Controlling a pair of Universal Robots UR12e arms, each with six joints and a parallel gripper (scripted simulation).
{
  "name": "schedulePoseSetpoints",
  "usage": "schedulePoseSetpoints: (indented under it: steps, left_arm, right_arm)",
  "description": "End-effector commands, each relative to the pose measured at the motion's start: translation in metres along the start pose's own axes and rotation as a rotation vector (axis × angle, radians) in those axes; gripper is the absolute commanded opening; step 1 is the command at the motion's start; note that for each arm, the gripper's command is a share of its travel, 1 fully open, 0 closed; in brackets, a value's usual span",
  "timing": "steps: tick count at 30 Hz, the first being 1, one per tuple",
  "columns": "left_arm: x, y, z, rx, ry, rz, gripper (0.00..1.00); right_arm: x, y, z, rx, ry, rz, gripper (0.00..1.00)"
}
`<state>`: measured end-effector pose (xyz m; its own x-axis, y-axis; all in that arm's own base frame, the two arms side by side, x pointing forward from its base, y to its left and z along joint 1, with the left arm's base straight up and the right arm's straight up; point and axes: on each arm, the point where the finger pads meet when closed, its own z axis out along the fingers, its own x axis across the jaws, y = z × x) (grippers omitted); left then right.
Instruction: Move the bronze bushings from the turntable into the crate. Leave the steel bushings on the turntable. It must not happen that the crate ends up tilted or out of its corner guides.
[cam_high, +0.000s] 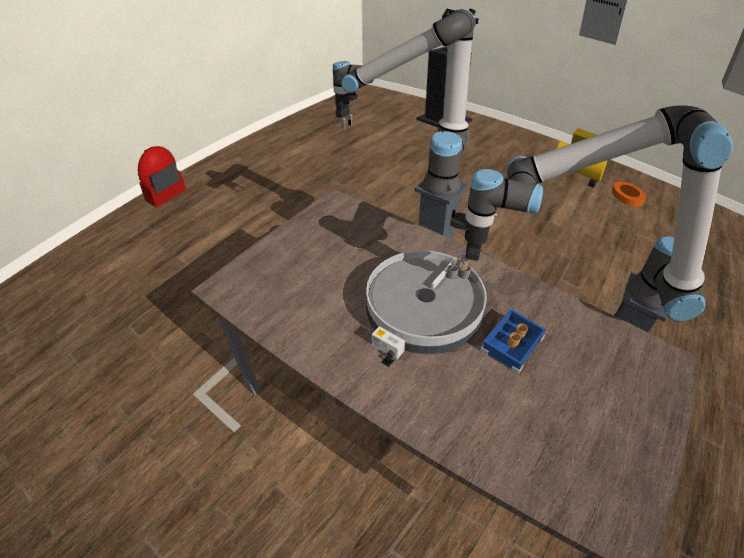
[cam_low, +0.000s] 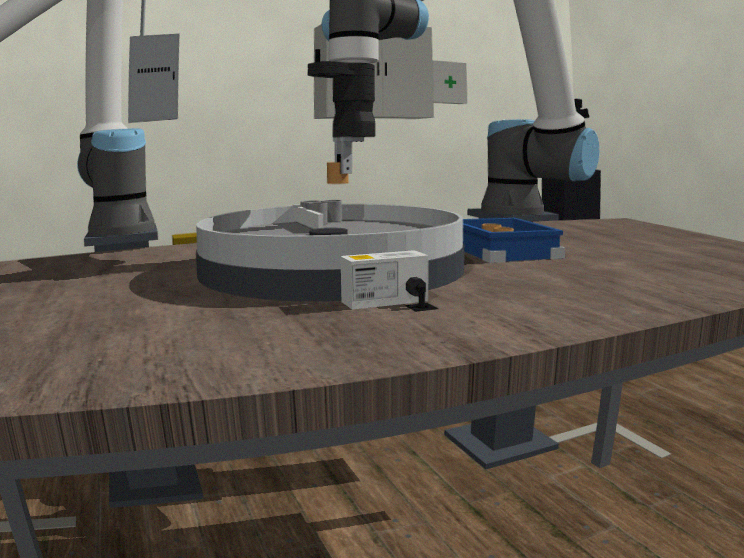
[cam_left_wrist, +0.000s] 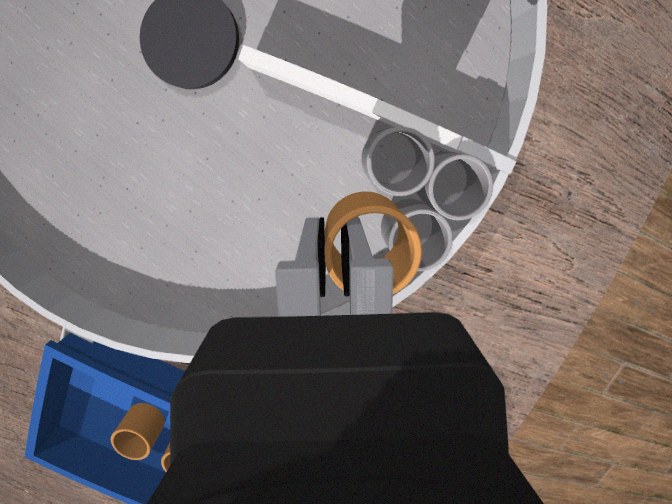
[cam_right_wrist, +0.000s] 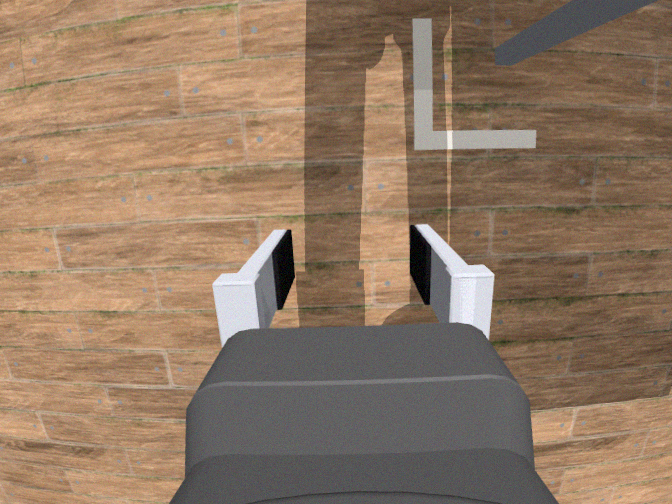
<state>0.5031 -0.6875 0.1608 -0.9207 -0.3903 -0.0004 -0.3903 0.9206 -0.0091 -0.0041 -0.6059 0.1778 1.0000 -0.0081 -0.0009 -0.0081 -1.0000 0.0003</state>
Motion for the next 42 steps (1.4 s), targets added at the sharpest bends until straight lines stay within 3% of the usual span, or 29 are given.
schedulePoseSetpoints:
  steps: [1,34,42]
  left_arm:
    - [0.002,0.000,0.003,-0.007,0.001,0.002,0.00]
    - [0.001,0.000,0.001,-0.004,0.001,0.002,0.00]
    - [-0.019,0.017,0.001,-0.004,0.001,0.000,0.00]
  right_arm:
    - [-0.001,-0.002,0.001,0.000,0.001,0.000,1.00]
    - [-0.001,-0.002,0.001,0.000,0.001,0.000,1.00]
    - [-0.001,-0.002,0.001,0.000,0.001,0.000,1.00]
